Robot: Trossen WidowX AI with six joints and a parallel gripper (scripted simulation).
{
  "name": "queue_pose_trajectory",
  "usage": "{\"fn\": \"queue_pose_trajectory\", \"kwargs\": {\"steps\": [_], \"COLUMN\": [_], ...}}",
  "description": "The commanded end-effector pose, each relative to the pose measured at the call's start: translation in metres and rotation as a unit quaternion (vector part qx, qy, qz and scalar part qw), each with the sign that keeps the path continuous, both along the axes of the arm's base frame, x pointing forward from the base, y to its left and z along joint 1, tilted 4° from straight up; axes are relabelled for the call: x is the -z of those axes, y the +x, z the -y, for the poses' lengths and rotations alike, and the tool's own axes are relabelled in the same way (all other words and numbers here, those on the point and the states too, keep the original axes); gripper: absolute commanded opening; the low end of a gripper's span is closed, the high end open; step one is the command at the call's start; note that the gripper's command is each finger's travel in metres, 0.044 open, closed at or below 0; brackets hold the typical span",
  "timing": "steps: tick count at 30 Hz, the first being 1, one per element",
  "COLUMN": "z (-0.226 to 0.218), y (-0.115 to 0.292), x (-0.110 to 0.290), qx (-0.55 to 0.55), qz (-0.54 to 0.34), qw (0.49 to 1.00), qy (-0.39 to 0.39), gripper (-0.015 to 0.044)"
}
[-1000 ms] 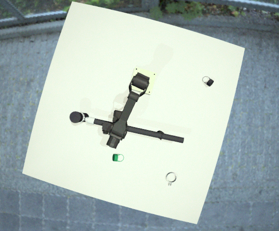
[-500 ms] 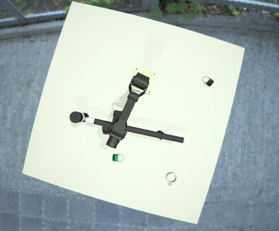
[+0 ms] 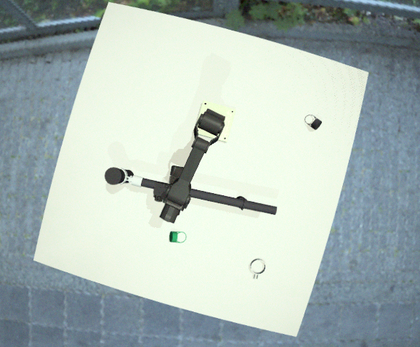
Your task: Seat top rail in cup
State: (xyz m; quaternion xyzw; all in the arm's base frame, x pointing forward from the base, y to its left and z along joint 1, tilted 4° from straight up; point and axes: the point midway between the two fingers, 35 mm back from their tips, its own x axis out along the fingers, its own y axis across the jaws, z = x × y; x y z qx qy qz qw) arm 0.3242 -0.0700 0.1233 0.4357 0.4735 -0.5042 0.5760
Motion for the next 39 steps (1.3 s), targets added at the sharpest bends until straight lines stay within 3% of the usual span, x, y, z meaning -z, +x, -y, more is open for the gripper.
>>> {"fn": "queue_pose_trajectory", "kwargs": {"steps": [1,39], "z": [0.000,0.019], "y": [0.000,0.001], "x": [0.000,-0.004], "qx": [0.000,0.000], "qz": [0.000,0.000], "qw": [1.000,1.000], "qy": [0.000,-0.001], "gripper": [0.0000,0.0000]}}
